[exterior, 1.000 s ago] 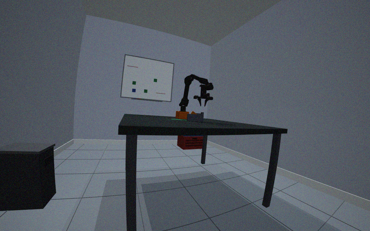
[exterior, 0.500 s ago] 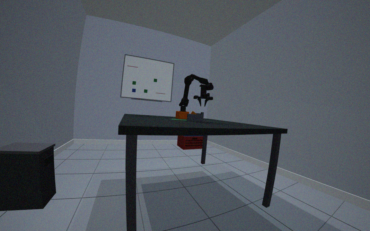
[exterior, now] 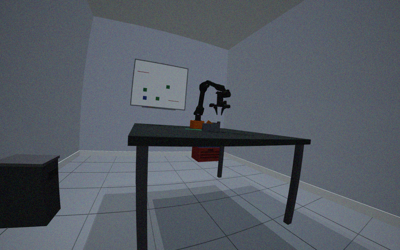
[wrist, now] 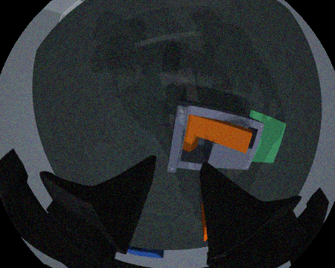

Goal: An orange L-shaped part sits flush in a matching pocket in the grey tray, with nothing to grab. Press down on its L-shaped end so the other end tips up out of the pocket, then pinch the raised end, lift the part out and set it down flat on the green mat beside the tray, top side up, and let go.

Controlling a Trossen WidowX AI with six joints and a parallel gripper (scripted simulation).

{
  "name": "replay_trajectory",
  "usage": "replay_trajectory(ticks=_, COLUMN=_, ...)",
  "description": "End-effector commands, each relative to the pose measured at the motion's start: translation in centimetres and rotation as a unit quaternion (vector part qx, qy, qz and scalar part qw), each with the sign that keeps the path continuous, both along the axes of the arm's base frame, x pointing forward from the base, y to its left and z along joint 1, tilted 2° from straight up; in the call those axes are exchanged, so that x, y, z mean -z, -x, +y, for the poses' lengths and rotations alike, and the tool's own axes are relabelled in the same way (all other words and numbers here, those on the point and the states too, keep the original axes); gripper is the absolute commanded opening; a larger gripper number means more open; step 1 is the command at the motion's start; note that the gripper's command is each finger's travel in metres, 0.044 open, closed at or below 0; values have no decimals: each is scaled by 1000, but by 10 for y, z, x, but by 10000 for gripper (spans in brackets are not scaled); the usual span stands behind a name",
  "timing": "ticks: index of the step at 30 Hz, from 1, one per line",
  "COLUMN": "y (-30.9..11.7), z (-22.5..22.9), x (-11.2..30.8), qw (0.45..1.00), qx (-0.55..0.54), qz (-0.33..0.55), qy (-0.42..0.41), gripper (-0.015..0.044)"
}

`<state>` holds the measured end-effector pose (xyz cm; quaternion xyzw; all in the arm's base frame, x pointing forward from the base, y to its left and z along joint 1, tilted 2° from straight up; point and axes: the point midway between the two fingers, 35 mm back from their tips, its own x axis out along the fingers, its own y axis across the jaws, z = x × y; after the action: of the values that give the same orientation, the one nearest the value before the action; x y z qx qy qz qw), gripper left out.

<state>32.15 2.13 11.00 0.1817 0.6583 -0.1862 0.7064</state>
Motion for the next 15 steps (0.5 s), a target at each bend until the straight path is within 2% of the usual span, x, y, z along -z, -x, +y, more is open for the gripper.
replay_trajectory(ticks=1, y=0, z=0, x=0, qw=1000, qx=0, qz=-1, qy=0, gripper=180)
replay_trajectory(ticks=7, y=0, z=0, x=3, qw=1000, qx=0, qz=0, qy=0, gripper=180)
replay_trajectory(ticks=15, y=-1, z=-3, x=76, qw=1000, qx=-2, qz=9, qy=2, gripper=180)
